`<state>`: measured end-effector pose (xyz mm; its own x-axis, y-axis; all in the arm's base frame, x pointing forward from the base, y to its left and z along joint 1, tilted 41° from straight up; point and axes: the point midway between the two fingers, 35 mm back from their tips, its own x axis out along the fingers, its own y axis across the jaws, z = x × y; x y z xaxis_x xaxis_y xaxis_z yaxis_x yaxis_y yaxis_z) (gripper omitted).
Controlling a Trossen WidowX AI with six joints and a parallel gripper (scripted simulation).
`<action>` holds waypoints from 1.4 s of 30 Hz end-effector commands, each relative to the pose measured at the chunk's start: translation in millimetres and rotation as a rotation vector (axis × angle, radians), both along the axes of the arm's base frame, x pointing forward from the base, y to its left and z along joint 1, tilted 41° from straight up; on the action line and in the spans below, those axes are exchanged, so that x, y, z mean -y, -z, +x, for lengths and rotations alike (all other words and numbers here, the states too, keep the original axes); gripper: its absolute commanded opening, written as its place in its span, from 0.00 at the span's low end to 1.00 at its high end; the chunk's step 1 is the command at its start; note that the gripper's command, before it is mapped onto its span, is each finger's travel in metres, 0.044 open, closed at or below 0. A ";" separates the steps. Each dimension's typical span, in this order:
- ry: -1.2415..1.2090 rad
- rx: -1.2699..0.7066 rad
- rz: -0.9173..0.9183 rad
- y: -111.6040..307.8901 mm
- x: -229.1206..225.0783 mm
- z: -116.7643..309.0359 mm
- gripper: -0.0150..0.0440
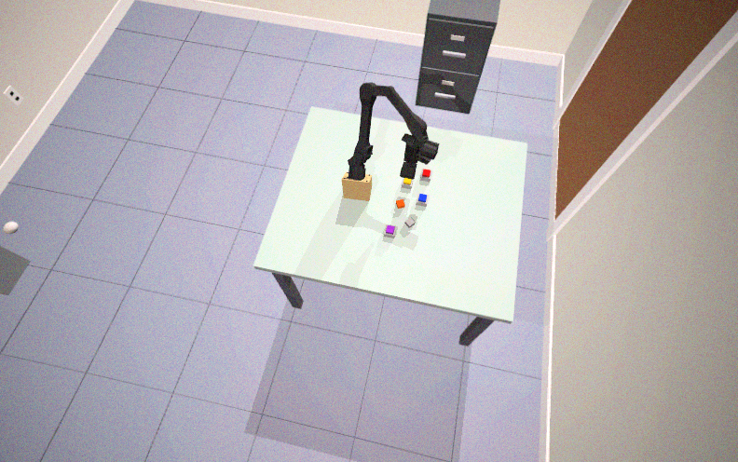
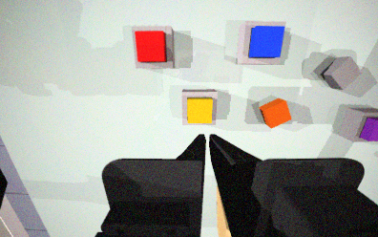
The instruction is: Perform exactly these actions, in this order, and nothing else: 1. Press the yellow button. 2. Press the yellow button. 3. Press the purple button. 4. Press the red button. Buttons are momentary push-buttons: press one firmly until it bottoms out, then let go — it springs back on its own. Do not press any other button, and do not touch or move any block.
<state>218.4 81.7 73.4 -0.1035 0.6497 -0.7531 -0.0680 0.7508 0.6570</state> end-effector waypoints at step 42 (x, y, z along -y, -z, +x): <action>-0.006 0.003 -0.018 214.6 170.5 -16.9 0.29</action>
<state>199.8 -90.0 -137.4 -0.1191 0.6386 -0.7602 -0.0753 0.7577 0.6483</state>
